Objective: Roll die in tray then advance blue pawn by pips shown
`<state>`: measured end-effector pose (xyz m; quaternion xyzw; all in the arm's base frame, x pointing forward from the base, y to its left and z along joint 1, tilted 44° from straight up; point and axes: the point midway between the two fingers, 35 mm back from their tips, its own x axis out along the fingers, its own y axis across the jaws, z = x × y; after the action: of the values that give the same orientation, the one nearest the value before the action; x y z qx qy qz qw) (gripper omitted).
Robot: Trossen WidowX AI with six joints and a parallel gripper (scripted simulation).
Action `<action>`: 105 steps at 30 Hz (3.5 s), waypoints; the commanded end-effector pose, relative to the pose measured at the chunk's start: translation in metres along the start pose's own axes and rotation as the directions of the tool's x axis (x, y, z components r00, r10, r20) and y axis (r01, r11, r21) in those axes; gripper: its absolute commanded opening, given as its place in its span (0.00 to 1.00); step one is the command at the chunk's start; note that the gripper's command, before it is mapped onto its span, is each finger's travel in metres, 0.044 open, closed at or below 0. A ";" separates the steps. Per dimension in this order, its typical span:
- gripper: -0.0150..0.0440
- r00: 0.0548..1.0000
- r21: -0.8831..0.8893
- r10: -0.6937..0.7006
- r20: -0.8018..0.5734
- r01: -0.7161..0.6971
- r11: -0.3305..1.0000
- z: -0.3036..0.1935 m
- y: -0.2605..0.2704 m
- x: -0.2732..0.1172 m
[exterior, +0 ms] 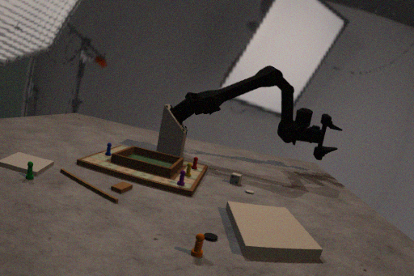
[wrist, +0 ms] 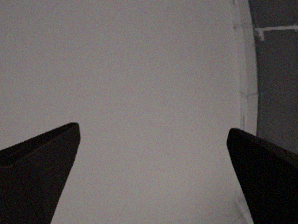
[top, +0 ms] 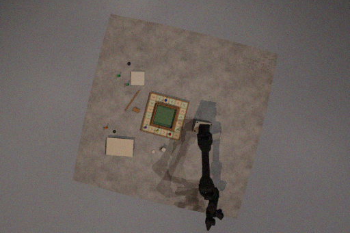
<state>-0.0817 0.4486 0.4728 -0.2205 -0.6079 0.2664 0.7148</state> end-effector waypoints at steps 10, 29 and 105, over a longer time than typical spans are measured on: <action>0.72 0.983 0.075 0.172 -0.070 -0.167 0.983 -0.096 0.019 0.013; 0.72 0.720 0.531 0.582 -0.378 -0.347 0.773 -0.323 0.027 -0.059; 0.72 -0.078 -0.324 0.971 -0.225 0.946 0.002 -0.404 -0.003 -0.417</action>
<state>0.2704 0.1746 0.1046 -0.4248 -0.6554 -0.1119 -0.6144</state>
